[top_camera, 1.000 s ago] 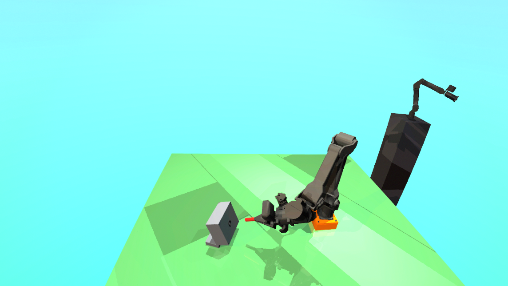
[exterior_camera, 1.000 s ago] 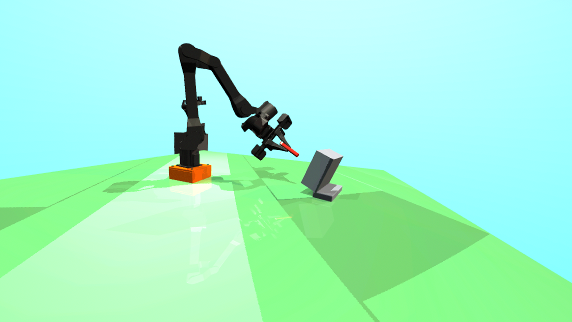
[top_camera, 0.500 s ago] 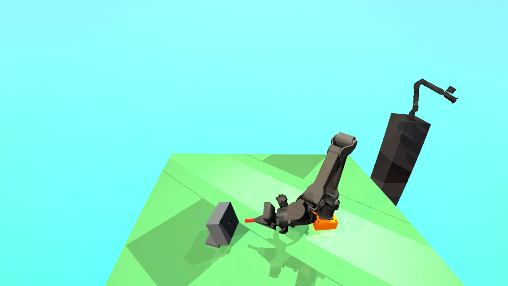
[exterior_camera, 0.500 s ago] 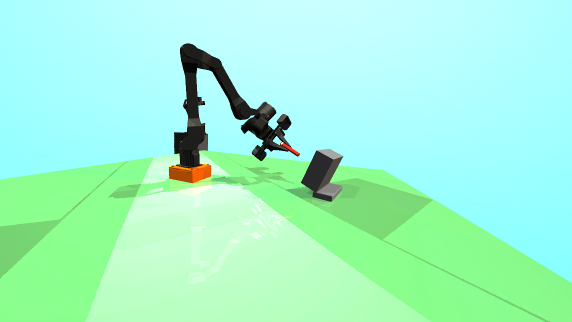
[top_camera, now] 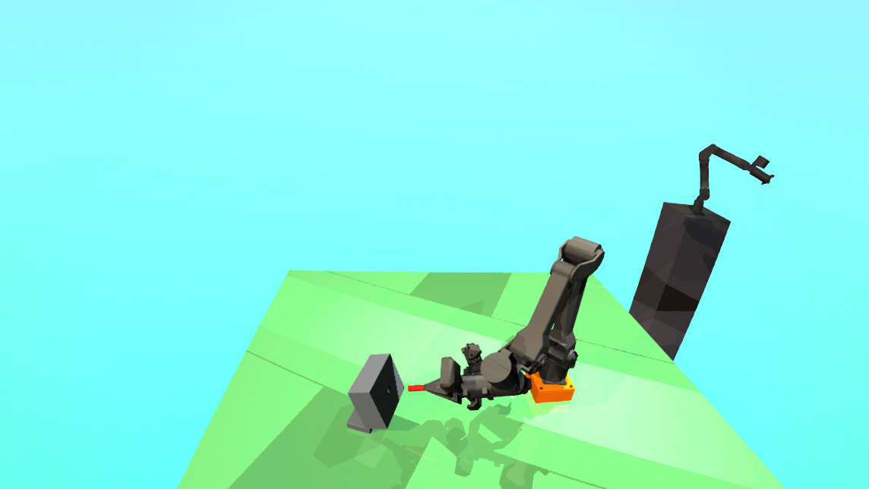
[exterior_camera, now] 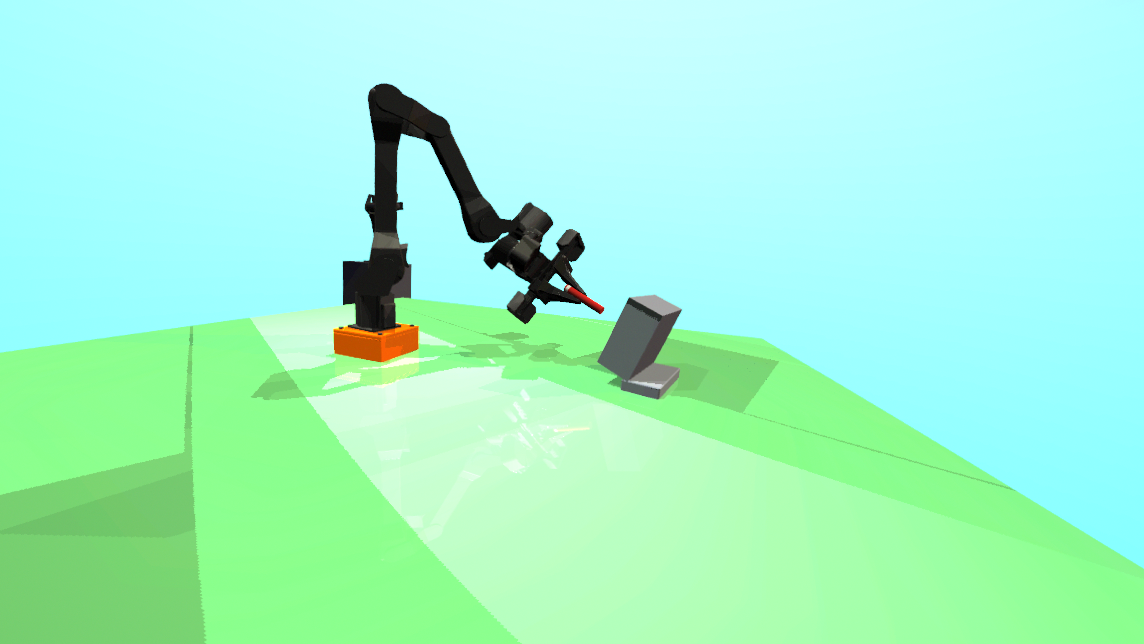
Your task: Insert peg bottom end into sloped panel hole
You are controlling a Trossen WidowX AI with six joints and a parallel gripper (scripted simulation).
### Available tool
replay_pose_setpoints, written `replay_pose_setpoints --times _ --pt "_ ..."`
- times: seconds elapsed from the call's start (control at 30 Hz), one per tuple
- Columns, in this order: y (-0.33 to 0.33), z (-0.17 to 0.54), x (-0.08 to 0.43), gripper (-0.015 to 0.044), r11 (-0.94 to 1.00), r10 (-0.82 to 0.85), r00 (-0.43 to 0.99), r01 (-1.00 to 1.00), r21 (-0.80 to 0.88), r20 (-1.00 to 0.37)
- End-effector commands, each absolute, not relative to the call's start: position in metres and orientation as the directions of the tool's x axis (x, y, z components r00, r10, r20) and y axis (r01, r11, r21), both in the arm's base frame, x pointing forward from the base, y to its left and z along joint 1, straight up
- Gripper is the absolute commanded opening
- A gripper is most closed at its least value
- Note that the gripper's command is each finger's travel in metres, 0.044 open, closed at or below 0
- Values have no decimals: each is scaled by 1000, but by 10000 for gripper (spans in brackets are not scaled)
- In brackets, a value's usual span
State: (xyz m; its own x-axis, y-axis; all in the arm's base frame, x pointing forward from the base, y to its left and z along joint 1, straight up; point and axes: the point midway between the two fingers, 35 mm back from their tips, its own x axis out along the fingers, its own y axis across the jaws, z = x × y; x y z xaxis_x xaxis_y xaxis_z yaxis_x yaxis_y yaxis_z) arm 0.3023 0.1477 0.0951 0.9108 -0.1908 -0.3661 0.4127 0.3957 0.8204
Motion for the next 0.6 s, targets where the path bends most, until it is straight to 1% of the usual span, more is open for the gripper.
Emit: replay_pose_setpoints --times 0.0,0.57 --pt "147 93 306 0 405 -187 912 410 818 -364" --pt "146 88 318 0 412 -178 922 386 825 -343"
